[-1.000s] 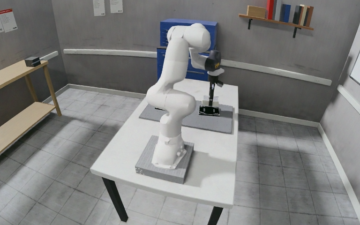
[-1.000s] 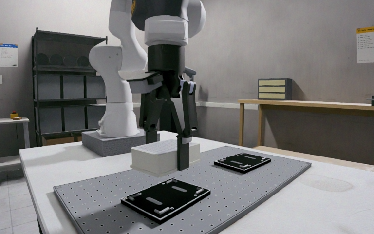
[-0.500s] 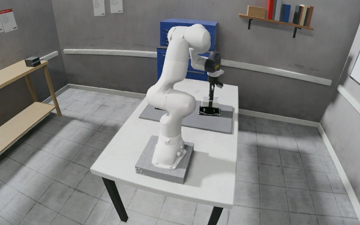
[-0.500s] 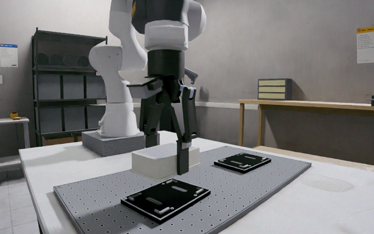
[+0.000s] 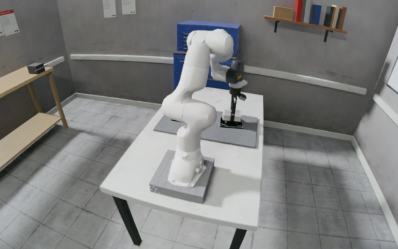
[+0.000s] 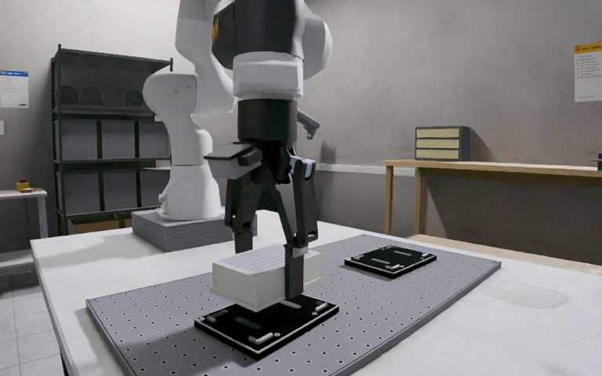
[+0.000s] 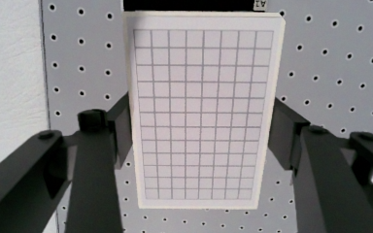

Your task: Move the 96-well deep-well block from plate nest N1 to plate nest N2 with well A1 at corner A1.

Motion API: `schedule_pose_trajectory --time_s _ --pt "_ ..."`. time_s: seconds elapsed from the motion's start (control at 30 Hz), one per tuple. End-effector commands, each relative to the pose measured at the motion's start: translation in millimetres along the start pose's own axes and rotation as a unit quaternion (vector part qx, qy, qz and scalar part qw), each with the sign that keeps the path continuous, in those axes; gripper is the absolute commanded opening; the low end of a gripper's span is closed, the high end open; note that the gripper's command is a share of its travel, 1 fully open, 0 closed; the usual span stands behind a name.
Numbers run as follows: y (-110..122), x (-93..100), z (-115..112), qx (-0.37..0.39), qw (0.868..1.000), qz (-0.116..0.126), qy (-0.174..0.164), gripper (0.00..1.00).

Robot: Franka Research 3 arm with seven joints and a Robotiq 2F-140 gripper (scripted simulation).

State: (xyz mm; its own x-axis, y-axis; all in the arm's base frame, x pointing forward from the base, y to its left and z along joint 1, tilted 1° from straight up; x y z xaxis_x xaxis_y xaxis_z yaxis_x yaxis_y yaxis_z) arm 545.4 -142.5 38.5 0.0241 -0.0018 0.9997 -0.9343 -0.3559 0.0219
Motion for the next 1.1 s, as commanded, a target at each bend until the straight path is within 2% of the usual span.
schedule_pose_trajectory --time_s 0.0,0.5,1.07 --pt "-3.2 -4.4 2.1 0.001 1.0 0.005 0.002 0.6" --pt "-4.5 -25.1 2.9 0.001 1.0 0.005 0.002 0.6" --pt "-4.5 -25.1 2.8 0.001 1.0 0.005 0.002 0.6"
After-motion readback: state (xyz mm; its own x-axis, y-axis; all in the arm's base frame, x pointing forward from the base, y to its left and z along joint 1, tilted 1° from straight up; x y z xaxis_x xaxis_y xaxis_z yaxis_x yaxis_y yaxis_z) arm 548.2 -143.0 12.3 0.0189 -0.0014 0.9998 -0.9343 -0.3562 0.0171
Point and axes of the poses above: the point where the finger pads meet when closed, its own x axis back along the fingers, its own y axis across the jaws, z = x × y, the point moved 2 cm from there along x, back along the fingers, and after that the axes turned 11 degrees about x, right-handed, at the moved point
